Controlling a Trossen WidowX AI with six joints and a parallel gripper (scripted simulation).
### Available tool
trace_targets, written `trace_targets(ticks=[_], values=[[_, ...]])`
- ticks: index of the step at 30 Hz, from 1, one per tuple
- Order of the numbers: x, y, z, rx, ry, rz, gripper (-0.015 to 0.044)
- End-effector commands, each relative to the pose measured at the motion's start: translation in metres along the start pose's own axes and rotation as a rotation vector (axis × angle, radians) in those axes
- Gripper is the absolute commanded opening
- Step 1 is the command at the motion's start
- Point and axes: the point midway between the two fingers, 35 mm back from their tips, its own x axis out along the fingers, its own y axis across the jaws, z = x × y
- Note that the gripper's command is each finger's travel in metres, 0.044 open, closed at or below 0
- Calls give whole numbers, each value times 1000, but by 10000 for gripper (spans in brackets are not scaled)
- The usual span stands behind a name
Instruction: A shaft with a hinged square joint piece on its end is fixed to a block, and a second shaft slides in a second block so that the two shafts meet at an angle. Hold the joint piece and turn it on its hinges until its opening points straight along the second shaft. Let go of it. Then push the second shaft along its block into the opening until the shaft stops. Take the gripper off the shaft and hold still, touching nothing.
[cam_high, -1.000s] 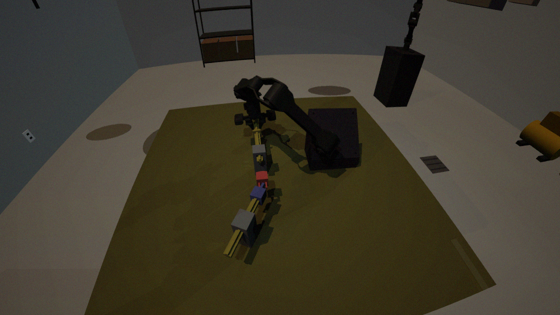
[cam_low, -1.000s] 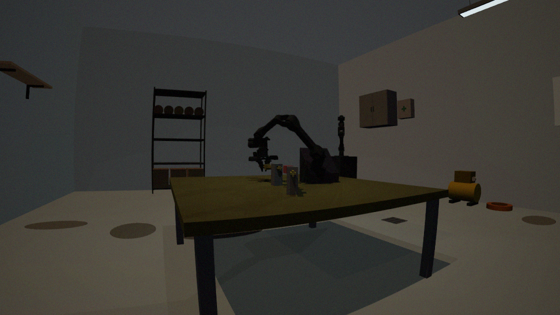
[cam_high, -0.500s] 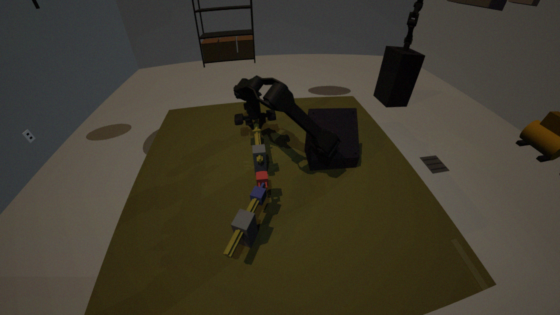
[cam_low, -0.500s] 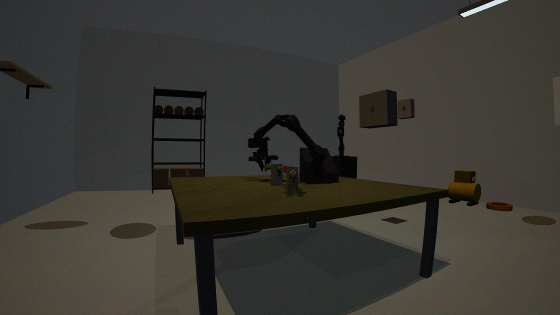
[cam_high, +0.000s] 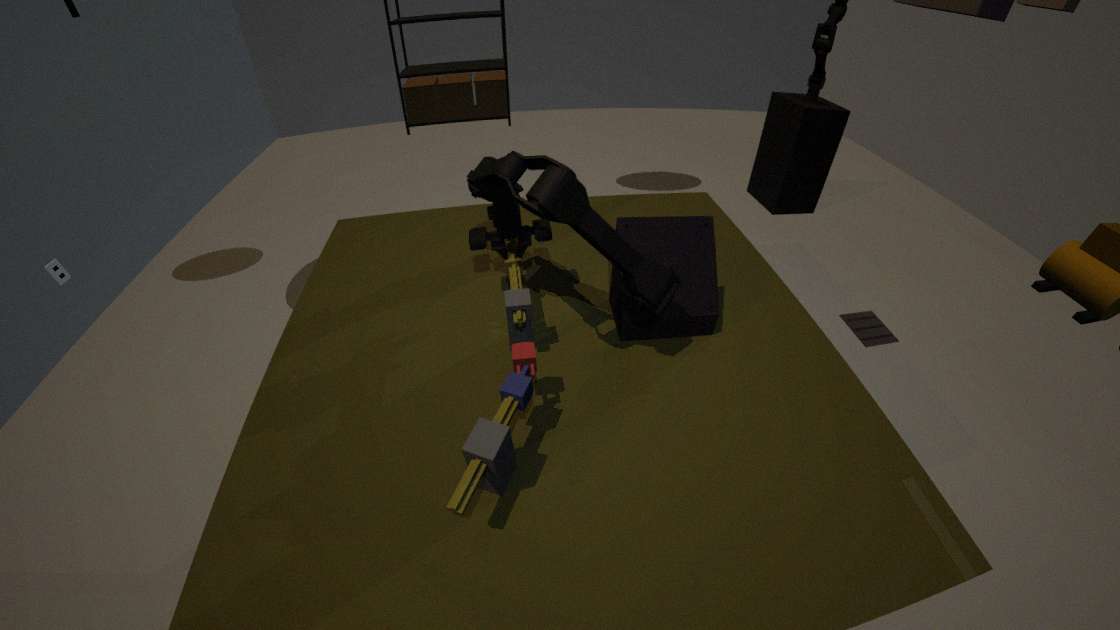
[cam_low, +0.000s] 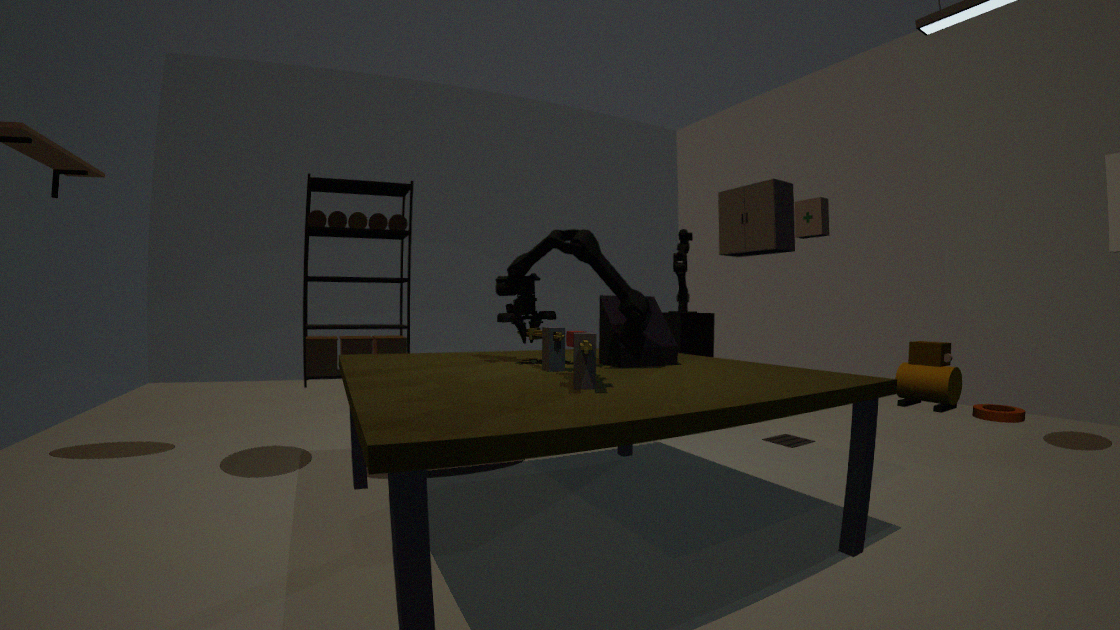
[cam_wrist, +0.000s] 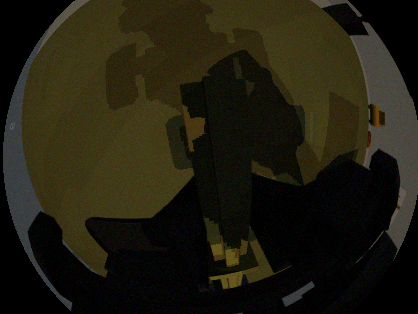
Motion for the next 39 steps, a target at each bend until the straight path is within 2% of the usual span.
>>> trace_targets(ticks=[1, 21, 28, 29, 39], values=[[0, 0, 0, 0, 0, 0, 67], [0, 0, 0, 0, 0, 0, 67], [0, 0, 0, 0, 0, 0, 20], [0, 0, 0, 0, 0, 0, 0], [0, 0, -8, 3, 2, 24, 0]])
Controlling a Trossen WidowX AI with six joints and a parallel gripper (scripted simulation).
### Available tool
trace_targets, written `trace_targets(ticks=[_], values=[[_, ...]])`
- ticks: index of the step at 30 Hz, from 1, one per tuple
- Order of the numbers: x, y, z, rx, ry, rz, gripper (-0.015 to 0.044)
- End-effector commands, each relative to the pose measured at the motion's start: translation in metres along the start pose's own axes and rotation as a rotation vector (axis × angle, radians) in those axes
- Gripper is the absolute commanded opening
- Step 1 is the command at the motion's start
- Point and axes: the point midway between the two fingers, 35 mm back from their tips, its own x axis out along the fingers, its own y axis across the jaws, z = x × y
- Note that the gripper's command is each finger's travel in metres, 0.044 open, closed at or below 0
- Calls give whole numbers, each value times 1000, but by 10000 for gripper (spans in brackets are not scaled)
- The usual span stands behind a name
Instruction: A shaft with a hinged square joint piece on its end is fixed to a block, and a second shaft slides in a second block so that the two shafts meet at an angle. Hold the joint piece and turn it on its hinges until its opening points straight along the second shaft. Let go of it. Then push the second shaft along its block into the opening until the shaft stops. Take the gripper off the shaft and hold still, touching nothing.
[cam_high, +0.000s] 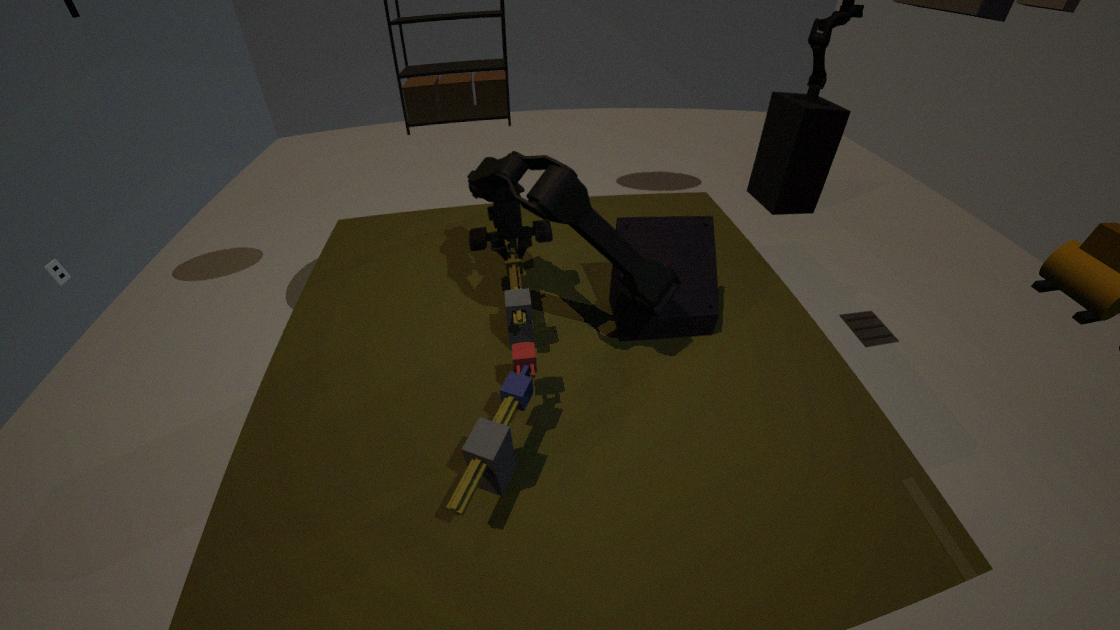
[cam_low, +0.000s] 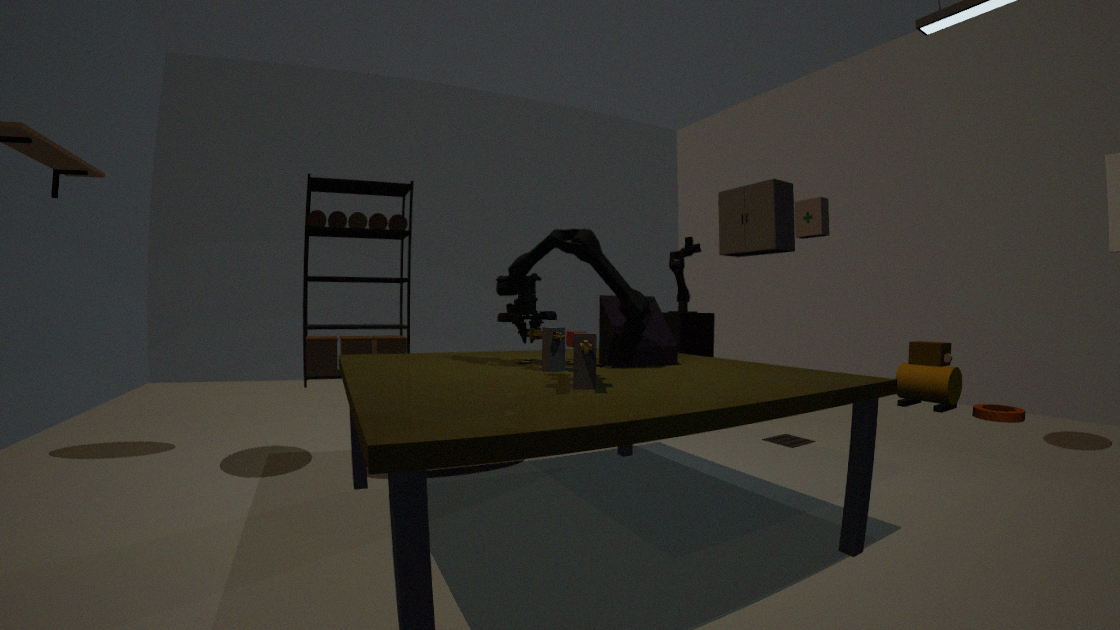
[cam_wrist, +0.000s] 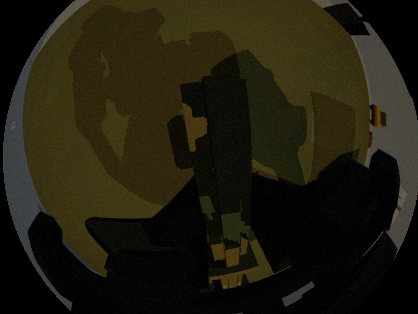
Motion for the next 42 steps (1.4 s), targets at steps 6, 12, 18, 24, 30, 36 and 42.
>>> trace_targets(ticks=[6, 12, 18, 24, 30, 36, 42], values=[[1, 0, -14, 7, 5, 28, 0], [1, 0, -23, 8, 6, 34, 0], [2, 0, -33, 9, 7, 36, 0], [2, 0, -42, 9, 8, 36, 0], [2, 0, -51, 9, 8, 36, 0], [2, 0, -61, 9, 9, 36, 0], [2, 0, -70, 10, 10, 36, 0]])
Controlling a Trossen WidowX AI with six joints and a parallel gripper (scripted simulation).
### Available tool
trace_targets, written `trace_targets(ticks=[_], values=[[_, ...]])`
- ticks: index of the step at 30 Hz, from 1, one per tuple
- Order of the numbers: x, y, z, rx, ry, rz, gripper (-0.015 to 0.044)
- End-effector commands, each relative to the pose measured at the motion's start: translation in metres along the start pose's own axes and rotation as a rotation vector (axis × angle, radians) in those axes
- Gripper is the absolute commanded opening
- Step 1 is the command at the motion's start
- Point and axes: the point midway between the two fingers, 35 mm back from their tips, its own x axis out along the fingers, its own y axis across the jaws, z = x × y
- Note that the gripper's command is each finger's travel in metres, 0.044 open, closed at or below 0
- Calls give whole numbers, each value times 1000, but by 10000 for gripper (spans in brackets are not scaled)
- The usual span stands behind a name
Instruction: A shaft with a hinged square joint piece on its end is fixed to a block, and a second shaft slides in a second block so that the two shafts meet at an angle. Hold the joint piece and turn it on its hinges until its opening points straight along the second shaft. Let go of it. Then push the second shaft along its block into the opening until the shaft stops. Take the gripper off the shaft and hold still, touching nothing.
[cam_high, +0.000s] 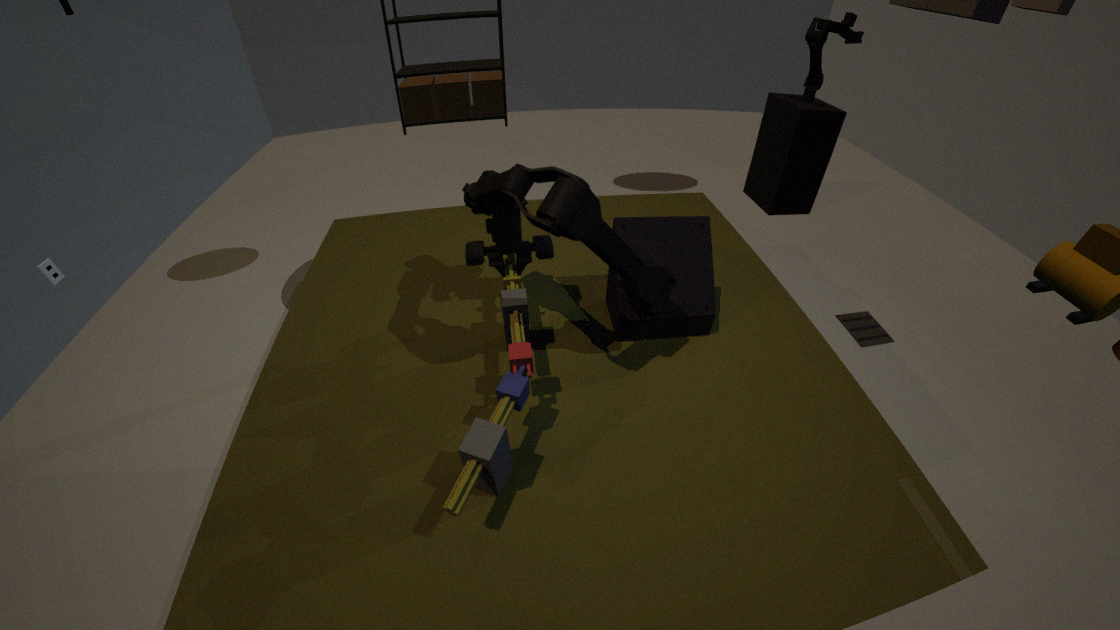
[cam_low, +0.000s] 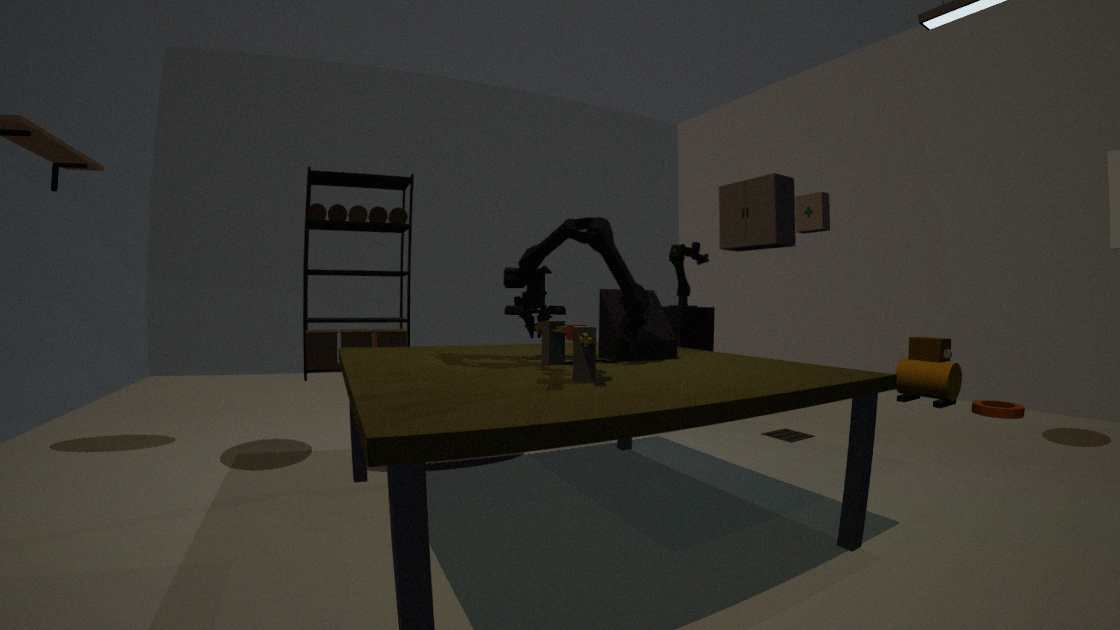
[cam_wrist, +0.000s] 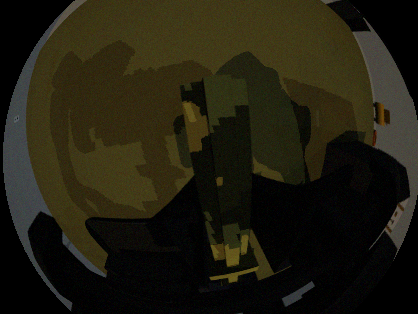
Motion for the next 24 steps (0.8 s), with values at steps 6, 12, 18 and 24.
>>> trace_targets(ticks=[6, 12, 18, 24], values=[[1, 0, -17, 7, 6, 2, 0], [1, 0, -25, 7, 6, 1, 0], [1, 0, -35, 7, 7, 1, 0], [1, 0, -44, 8, 8, 1, 0]])
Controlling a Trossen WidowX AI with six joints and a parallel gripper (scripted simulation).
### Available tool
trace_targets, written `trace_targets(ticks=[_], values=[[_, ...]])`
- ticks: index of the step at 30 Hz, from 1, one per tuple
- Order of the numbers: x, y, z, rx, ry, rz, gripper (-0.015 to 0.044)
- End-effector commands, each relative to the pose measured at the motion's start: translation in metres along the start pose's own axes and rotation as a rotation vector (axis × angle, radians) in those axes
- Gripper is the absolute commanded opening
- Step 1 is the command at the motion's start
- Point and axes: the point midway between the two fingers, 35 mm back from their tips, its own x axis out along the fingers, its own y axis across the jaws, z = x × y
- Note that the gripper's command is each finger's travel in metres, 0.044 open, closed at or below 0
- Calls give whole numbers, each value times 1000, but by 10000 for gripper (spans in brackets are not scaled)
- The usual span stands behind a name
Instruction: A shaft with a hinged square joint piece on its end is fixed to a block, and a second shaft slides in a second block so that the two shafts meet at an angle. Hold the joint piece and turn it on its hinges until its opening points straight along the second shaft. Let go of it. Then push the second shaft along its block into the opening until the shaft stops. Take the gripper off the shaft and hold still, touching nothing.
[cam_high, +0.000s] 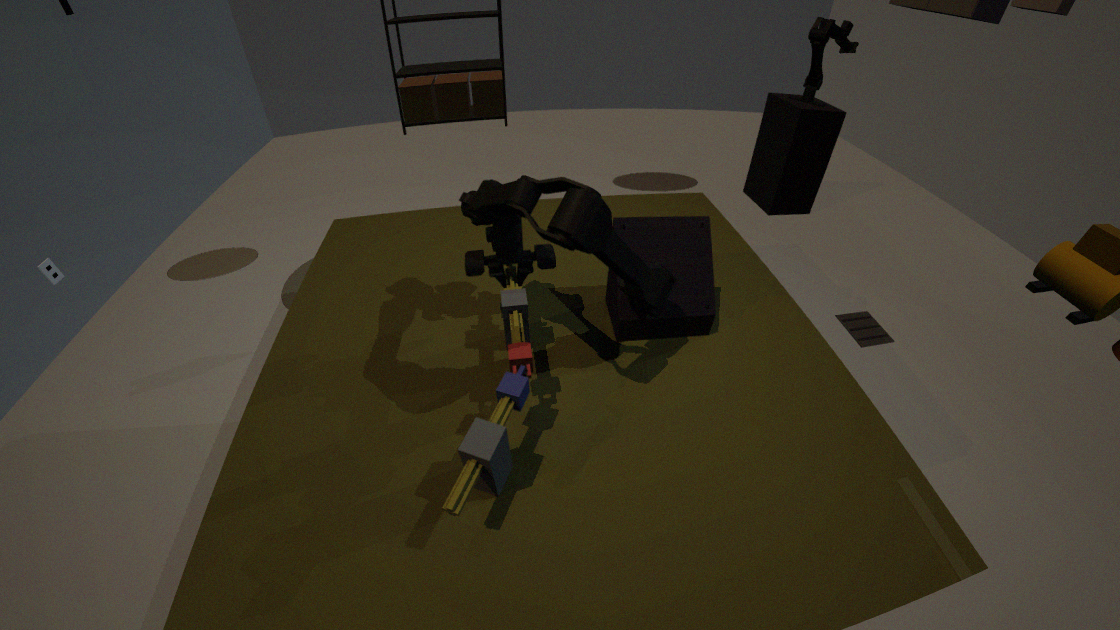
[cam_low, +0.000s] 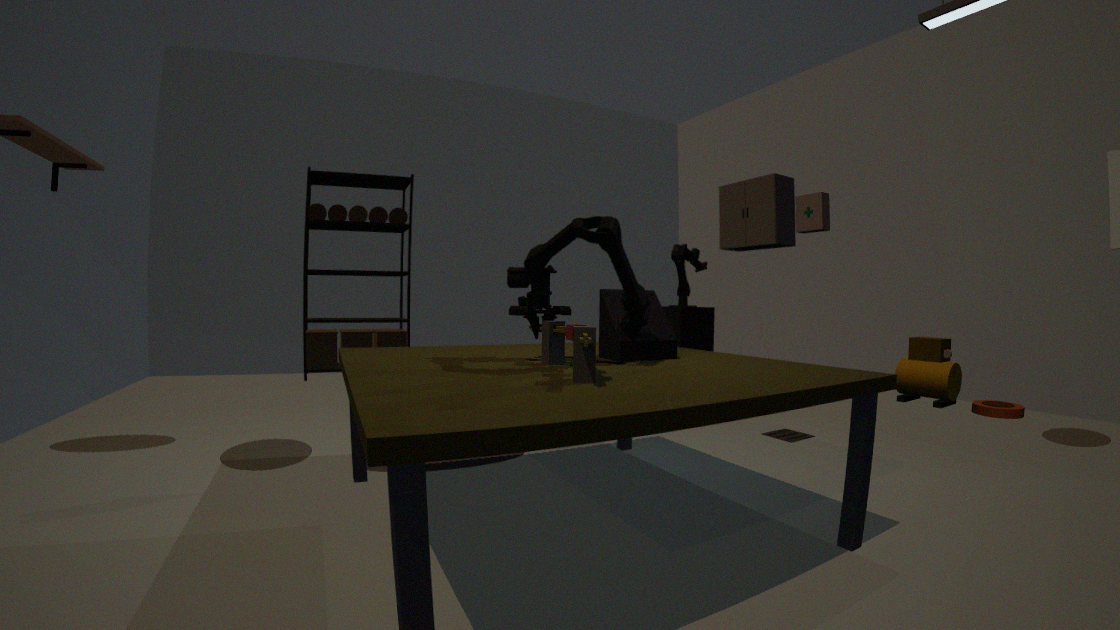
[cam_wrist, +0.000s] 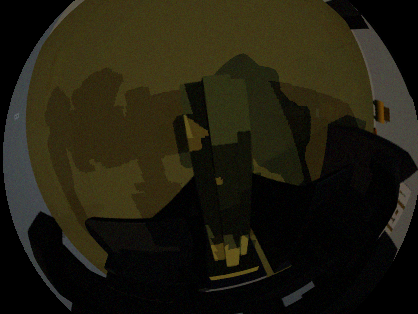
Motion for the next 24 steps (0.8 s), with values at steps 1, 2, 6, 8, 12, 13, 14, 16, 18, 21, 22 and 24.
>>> trace_targets(ticks=[1, 2, 6, 8, 12, 13, 14, 16, 18, 21, 22, 24], values=[[1, 0, -8, 5, 6, 3, 0], [1, 0, -9, 5, 6, 3, 0], [0, 0, -6, 1, 0, 0, 0], [0, 0, -6, 1, 0, 0, 0], [0, 0, -6, 1, 0, 0, 0], [0, 0, -6, 1, 0, 0, 0], [0, 0, -6, 1, 0, 0, 0], [0, 0, -6, 1, 0, 0, 26], [0, 0, -6, 1, 0, 0, 67], [0, 0, -6, 1, 0, 0, 67], [0, 0, -6, 1, 0, 0, 67], [0, 0, -6, 1, 0, 0, 93]])
